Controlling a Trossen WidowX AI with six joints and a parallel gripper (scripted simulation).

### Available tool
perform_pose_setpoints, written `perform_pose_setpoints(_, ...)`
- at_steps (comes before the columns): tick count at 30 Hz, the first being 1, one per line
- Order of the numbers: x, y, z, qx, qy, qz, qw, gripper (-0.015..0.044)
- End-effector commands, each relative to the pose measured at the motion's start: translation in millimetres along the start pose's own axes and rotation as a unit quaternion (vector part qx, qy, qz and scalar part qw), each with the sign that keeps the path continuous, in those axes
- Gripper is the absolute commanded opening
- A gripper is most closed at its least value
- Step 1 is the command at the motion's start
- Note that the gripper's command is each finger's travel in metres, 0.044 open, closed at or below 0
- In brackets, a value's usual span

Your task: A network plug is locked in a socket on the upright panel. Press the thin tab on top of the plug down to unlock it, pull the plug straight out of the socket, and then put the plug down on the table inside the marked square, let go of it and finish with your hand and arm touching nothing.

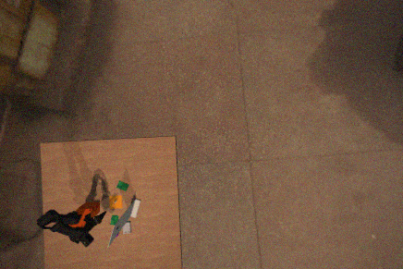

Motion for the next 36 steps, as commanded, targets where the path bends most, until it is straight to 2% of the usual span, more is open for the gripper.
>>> perform_pose_setpoints(1,0,0,0,0.000,0.000,0.000,1.000,0.0156)
perform_pose_setpoints(15,0,-31,37,-0.003,0.035,0.005,0.999,0.0156)
perform_pose_setpoints(31,20,-61,86,0.000,0.063,0.020,0.998,0.0156)
perform_pose_setpoints(35,21,-62,88,0.000,0.064,0.021,0.998,0.0156)
perform_pose_setpoints(36,21,-62,88,0.000,0.064,0.021,0.998,0.0182)
Point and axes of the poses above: the point midway between the two fingers, 35 mm back from their tips, its own z axis back along the fingers, its own y axis across the jaws, x = y × z, the point moved 1 cm from there along z, back along the fingers, and after that the axes turned 14 degrees about -z, right-handed, at the moved point
